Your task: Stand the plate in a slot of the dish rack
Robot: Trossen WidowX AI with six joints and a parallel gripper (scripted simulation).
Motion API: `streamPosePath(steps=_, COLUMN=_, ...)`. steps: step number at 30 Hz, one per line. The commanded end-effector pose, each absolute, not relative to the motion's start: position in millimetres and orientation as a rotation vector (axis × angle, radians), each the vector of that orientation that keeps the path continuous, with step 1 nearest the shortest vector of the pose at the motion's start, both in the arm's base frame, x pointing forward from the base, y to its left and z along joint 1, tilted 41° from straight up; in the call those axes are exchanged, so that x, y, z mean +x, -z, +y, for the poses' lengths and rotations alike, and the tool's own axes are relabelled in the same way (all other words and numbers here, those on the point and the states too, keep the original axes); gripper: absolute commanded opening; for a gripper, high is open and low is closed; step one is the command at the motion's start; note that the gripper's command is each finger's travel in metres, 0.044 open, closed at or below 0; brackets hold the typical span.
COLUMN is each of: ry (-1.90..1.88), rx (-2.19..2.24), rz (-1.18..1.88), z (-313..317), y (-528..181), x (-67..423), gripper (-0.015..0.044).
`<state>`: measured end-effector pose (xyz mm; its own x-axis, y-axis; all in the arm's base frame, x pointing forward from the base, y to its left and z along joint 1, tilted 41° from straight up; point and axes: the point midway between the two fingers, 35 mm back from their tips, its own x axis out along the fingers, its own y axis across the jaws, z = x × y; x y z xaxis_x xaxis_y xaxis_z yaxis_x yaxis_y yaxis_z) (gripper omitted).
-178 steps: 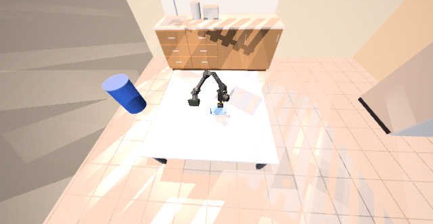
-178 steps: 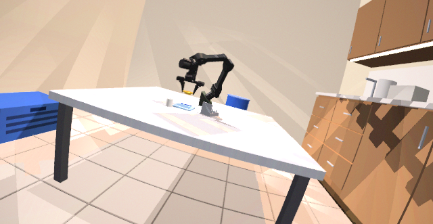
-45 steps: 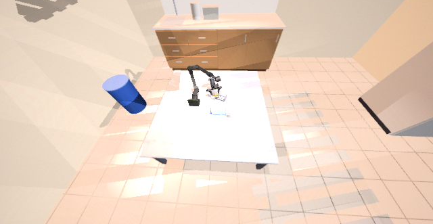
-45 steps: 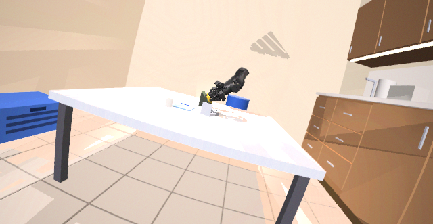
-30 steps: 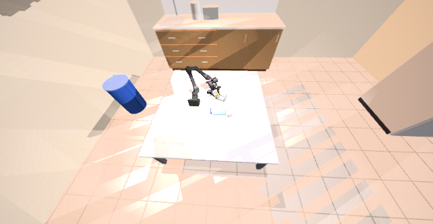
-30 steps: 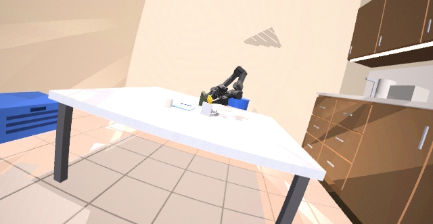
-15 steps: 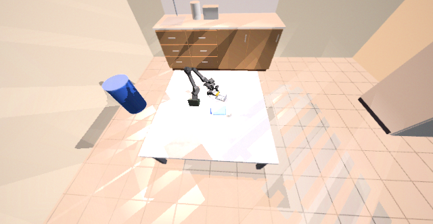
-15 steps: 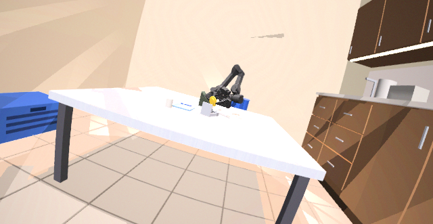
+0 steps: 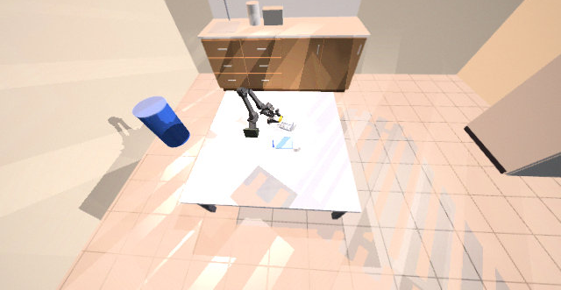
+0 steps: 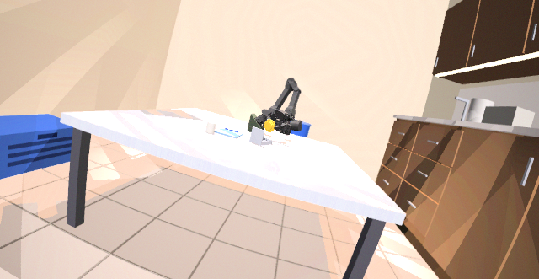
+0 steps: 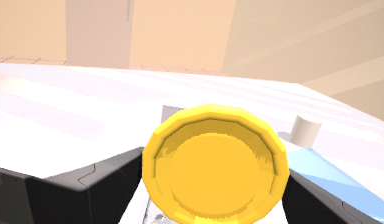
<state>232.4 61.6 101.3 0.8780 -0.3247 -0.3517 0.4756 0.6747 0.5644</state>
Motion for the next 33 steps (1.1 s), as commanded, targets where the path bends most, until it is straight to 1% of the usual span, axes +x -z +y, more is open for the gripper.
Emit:
streamPosePath(steps=1, ry=0.425, rx=0.714, rz=0.151, z=61.4, y=-105.4, x=223.8, gripper=0.0000)
streamPosePath(steps=5, ry=0.404, rx=0.730, rz=0.100, z=61.9, y=-107.8, x=217.6, gripper=0.0000)
streamPosePath(steps=16, ry=0.403, rx=0.731, rz=0.098, z=62.0, y=-107.7, x=217.4, gripper=0.0000)
streamPosePath(steps=33, ry=0.401, rx=0.737, rz=0.100, z=74.2, y=-90.7, x=230.8, gripper=0.0000)
